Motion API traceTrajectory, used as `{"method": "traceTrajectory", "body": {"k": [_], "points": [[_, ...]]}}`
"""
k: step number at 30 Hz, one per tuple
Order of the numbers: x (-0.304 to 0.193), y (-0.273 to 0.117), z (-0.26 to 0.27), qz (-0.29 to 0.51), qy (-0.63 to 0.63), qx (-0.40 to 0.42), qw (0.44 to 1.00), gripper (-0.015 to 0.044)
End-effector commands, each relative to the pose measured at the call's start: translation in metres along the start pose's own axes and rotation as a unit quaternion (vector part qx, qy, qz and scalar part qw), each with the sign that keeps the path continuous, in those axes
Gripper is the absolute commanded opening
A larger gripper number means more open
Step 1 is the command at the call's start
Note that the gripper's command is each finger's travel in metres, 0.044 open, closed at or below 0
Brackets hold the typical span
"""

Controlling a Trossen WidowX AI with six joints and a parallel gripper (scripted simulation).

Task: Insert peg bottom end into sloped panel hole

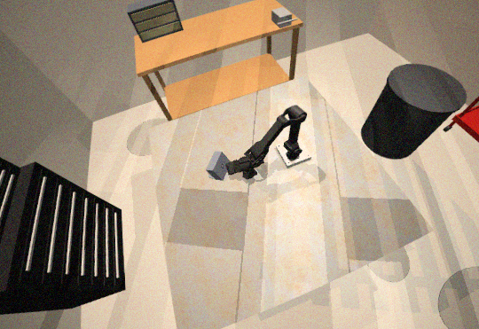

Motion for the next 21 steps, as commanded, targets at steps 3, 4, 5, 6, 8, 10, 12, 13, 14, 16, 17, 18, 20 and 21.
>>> {"method": "traceTrajectory", "body": {"k": [3,4,5,6,8,10,12,13,14,16,17,18,20,21], "points": [[0.006,-0.003,0.002,0.016,-0.032,-0.008,0.999,0.0],[0.007,-0.003,0.002,0.019,-0.037,-0.01,0.999,0.0],[0.008,-0.004,0.002,0.021,-0.043,-0.011,0.999,0.0],[0.009,-0.005,0.002,0.024,-0.048,-0.013,0.998,0.0],[0.011,-0.006,0.003,0.029,-0.058,-0.016,0.998,0.0],[0.013,-0.007,0.003,0.034,-0.068,-0.019,0.997,0.0],[0.015,-0.008,0.004,0.04,-0.079,-0.023,0.996,0.0],[0.016,-0.009,0.004,0.042,-0.084,-0.024,0.995,0.0],[0.017,-0.01,0.004,0.045,-0.089,-0.026,0.995,0.0],[0.019,-0.011,0.005,0.051,-0.099,-0.028,0.993,0.0],[0.02,-0.011,0.005,0.053,-0.104,-0.03,0.993,0.0],[0.021,-0.012,0.005,0.056,-0.109,-0.031,0.992,0.0],[0.023,-0.013,0.006,0.061,-0.119,-0.034,0.99,0.0],[0.024,-0.014,0.006,0.064,-0.123,-0.035,0.99,0.0]]}}
Point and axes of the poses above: the point midway between the two fingers, 35 mm back from their tips, its own y axis out along the fingers, its own z axis across the jaws, x = y × z, the point moved 9 cm from there along -y, back along the fingers, and after that the axes turned 15 degrees about -y, right-handed, at the moved point
